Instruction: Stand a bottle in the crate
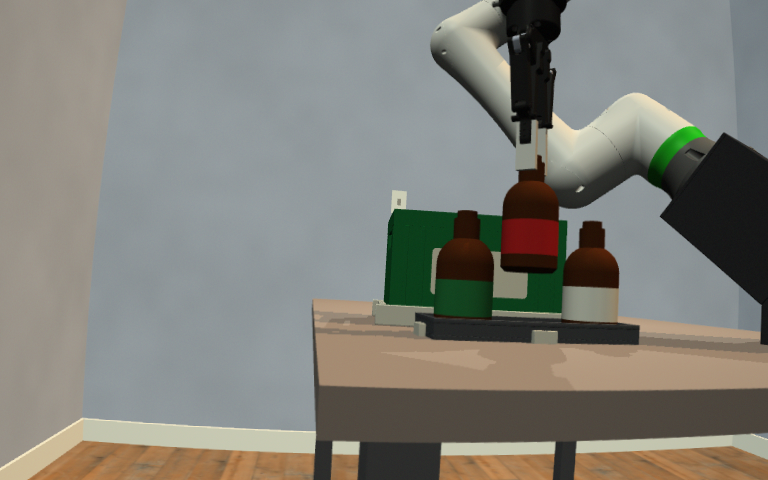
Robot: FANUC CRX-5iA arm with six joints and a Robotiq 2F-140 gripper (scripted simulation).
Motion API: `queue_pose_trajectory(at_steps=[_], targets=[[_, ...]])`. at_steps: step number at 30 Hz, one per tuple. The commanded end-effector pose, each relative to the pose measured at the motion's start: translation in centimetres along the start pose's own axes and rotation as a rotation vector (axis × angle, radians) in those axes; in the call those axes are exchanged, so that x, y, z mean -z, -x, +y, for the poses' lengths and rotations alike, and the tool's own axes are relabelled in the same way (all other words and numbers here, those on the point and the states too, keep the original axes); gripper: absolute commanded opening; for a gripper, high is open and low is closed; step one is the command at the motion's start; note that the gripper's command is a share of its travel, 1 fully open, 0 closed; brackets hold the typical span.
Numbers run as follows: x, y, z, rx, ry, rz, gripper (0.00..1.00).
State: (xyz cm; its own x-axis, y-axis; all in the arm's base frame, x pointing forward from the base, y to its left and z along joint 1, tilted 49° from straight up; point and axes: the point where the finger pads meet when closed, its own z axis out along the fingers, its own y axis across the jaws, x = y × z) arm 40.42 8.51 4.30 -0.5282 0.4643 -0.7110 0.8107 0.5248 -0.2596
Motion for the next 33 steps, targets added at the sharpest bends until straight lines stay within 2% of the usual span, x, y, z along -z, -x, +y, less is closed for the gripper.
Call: queue_pose_trajectory(at_steps=[1, 33], targets=[[0.1, 0.0, 0.0, 0.000, 0.000, 0.000, 0.00], [3.0, 0.0, 0.0, 0.000, 0.000, 0.000, 0.00]])
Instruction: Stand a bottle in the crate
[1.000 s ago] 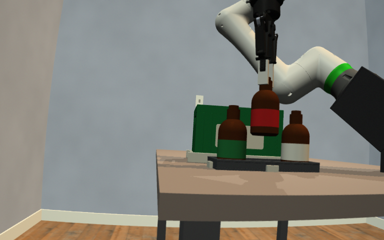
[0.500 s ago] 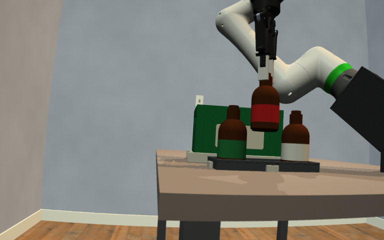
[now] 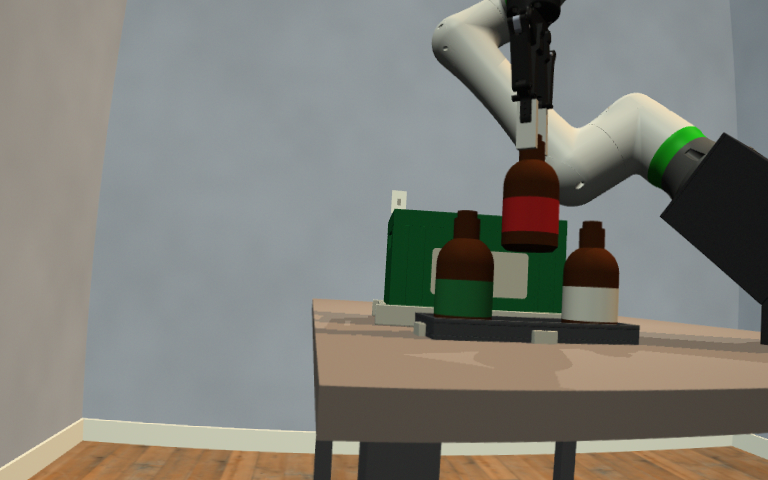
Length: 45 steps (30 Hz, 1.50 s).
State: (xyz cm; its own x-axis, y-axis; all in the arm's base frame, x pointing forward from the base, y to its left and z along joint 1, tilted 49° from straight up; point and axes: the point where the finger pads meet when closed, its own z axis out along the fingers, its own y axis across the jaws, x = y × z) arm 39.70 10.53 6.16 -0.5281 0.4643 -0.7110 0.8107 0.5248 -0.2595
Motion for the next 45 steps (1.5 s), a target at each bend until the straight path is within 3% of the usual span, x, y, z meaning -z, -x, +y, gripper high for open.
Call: queue_pose_trajectory(at_steps=[1, 45], targets=[[0.24, -0.01, 0.01, 0.000, 0.000, 0.000, 0.00], [1.05, -0.01, 0.01, 0.000, 0.000, 0.000, 0.00]])
